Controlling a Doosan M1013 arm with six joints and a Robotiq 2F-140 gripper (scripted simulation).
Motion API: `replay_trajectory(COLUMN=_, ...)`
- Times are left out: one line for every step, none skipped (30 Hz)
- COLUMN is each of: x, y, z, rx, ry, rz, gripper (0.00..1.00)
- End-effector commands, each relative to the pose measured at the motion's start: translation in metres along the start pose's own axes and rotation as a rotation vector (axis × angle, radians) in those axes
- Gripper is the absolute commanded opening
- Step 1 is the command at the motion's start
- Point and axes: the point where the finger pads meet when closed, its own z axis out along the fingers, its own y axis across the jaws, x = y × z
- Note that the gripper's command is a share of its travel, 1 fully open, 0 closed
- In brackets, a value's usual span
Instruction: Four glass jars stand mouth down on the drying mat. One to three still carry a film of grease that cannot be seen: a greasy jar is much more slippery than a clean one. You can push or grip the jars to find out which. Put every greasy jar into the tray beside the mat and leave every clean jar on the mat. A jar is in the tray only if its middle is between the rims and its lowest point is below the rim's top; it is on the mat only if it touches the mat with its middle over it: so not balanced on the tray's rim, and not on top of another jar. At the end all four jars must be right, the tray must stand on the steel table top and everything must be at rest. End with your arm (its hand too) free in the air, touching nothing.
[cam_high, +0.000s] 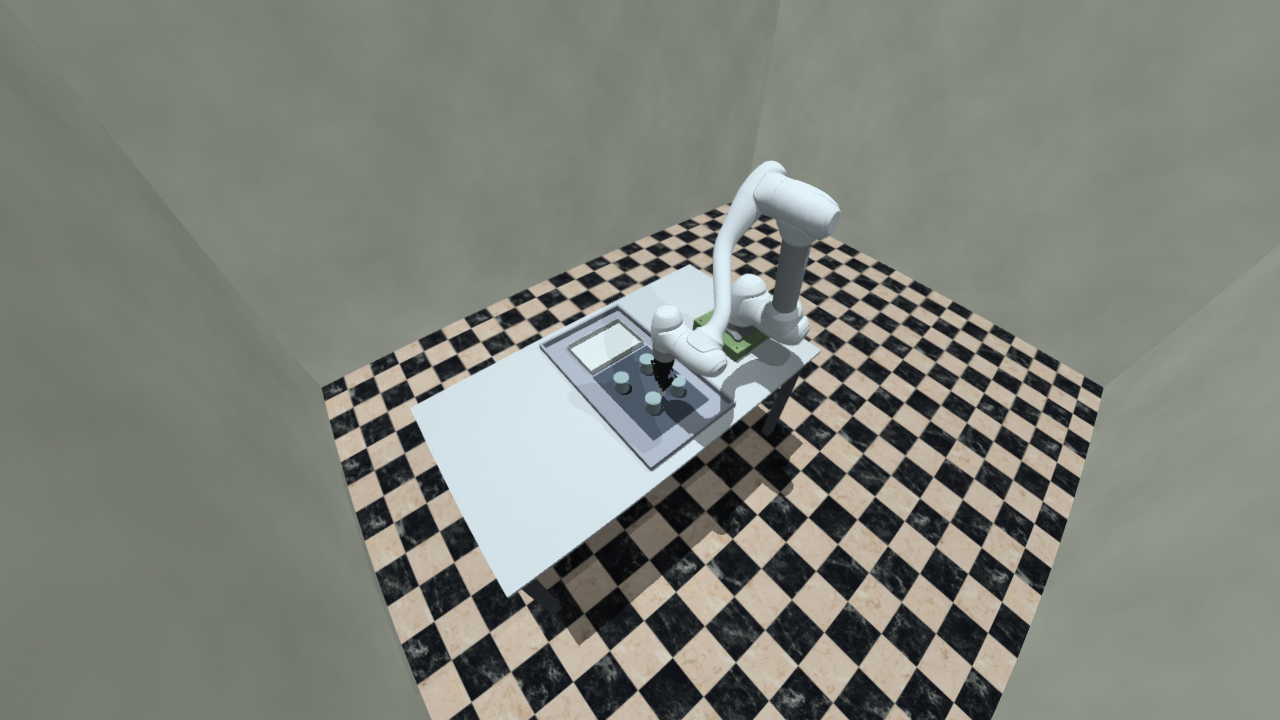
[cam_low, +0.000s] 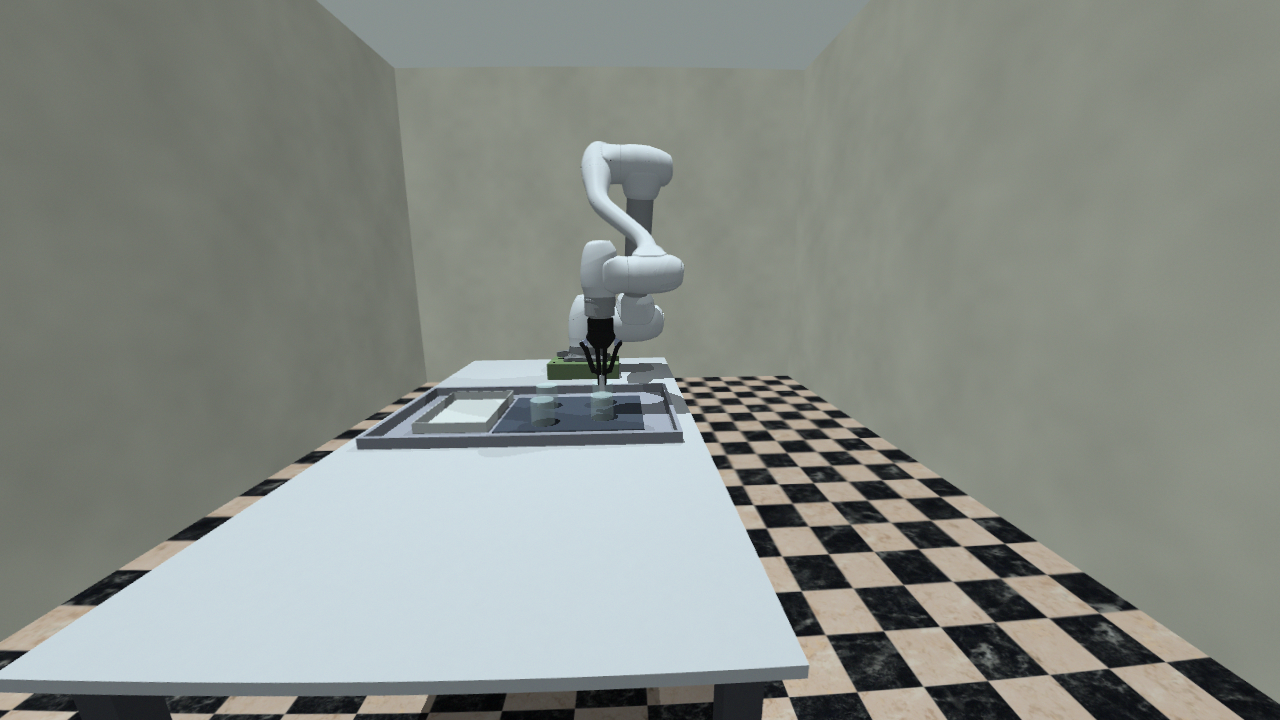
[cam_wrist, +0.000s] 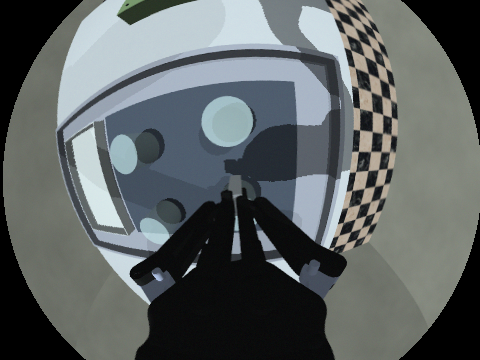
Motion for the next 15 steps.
replay_trajectory(x=-0.0006, y=0.0, z=-0.0004, rx=0.0, ry=-0.001, rz=0.0, gripper=0.0)
replay_trajectory(x=-0.0007, y=0.0, z=-0.0005, rx=0.0, ry=-0.001, rz=0.0, gripper=0.0)
replay_trajectory(x=-0.0008, y=0.0, z=-0.0006, rx=0.0, ry=-0.001, rz=0.0, gripper=0.0)
replay_trajectory(x=-0.001, y=0.0, z=-0.0007, rx=0.0, ry=-0.001, rz=0.0, gripper=0.0)
replay_trajectory(x=-0.0011, y=0.0, z=-0.0008, rx=0.0, ry=-0.001, rz=0.0, gripper=0.0)
replay_trajectory(x=-0.0012, y=0.0, z=-0.0009, rx=0.0, ry=-0.001, rz=0.0, gripper=0.0)
replay_trajectory(x=-0.0014, y=0.0, z=-0.001, rx=0.0, ry=-0.001, rz=0.0, gripper=0.0)
replay_trajectory(x=-0.0015, y=0.0, z=-0.0012, rx=0.0, ry=-0.001, rz=0.0, gripper=0.0)
replay_trajectory(x=-0.0016, y=0.0, z=-0.0013, rx=0.0, ry=-0.001, rz=0.0, gripper=0.0)
replay_trajectory(x=-0.0018, y=0.0, z=-0.0014, rx=0.0, ry=-0.001, rz=0.0, gripper=0.0)
replay_trajectory(x=-0.0019, y=0.0, z=-0.0015, rx=0.0, ry=-0.001, rz=0.0, gripper=0.0)
replay_trajectory(x=-0.002, y=0.0, z=-0.0016, rx=0.0, ry=-0.001, rz=0.0, gripper=0.0)
replay_trajectory(x=-0.0022, y=0.0, z=-0.0017, rx=0.0, ry=-0.001, rz=0.0, gripper=0.0)
replay_trajectory(x=-0.0022, y=0.0, z=-0.0017, rx=0.0, ry=-0.001, rz=0.0, gripper=0.0)
replay_trajectory(x=-0.0022, y=0.0, z=-0.0017, rx=0.0, ry=-0.001, rz=0.0, gripper=0.0)
